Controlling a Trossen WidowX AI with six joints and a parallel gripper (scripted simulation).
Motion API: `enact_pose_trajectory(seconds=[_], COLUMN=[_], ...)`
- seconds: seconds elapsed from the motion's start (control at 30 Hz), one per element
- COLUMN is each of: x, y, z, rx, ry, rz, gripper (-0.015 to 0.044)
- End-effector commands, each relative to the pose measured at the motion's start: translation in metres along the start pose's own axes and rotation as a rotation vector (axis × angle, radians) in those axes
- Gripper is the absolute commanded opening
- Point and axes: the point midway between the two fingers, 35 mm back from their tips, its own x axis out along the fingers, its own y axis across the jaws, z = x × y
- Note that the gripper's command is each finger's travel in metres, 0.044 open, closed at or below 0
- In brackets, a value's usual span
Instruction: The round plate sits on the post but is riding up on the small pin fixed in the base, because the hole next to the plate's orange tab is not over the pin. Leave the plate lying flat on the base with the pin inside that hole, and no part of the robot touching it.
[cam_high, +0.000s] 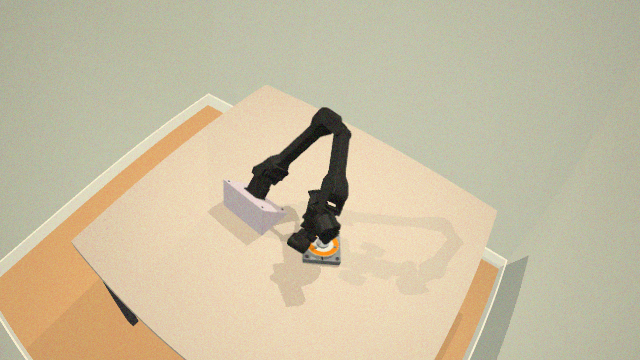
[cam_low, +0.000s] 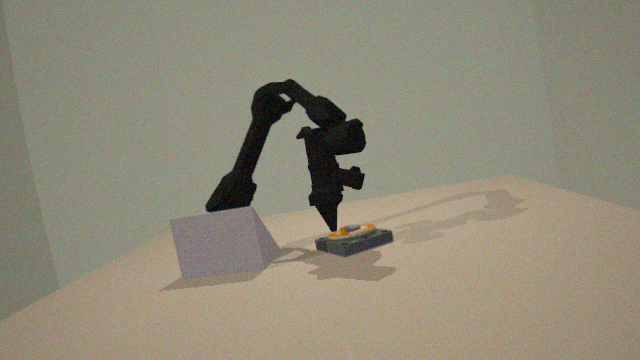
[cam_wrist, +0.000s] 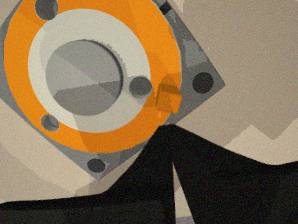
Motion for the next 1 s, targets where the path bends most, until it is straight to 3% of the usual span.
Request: enact_pose_trajectory(seconds=[0.0,0.97], x=[0.003,0.003], y=[0.0,-0.011], z=[0.001,0.032], rx=[0.005,0.004], ry=[-0.007,-0.008], rz=[0.004,0.004], gripper=[0.0,0.0])
